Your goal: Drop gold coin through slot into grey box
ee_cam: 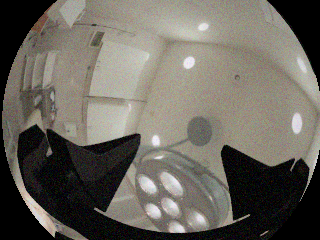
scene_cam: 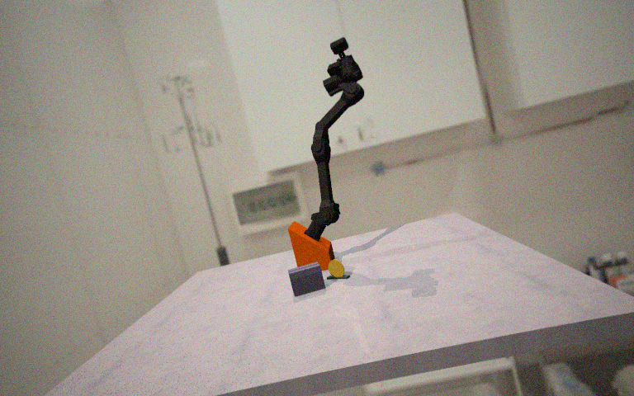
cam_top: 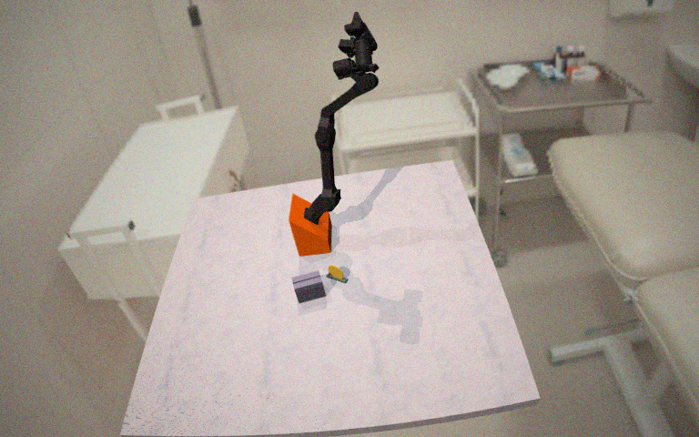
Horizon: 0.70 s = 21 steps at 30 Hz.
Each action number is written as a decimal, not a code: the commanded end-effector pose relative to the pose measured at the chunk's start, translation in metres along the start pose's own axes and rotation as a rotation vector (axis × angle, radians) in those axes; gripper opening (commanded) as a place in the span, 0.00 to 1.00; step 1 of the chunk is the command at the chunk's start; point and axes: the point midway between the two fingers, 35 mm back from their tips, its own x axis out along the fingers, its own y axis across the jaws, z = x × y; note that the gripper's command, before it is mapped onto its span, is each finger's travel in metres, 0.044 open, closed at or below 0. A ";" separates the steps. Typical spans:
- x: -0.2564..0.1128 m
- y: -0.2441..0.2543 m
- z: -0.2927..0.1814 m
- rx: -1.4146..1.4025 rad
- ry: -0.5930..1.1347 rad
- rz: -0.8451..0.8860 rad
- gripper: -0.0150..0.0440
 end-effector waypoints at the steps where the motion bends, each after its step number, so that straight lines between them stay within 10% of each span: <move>1: 0.000 0.001 -0.001 0.000 0.004 0.001 0.89; 9: -0.026 0.038 -0.088 -0.011 0.276 0.080 0.53; 21: -0.136 0.086 -0.226 -0.055 0.793 0.226 0.53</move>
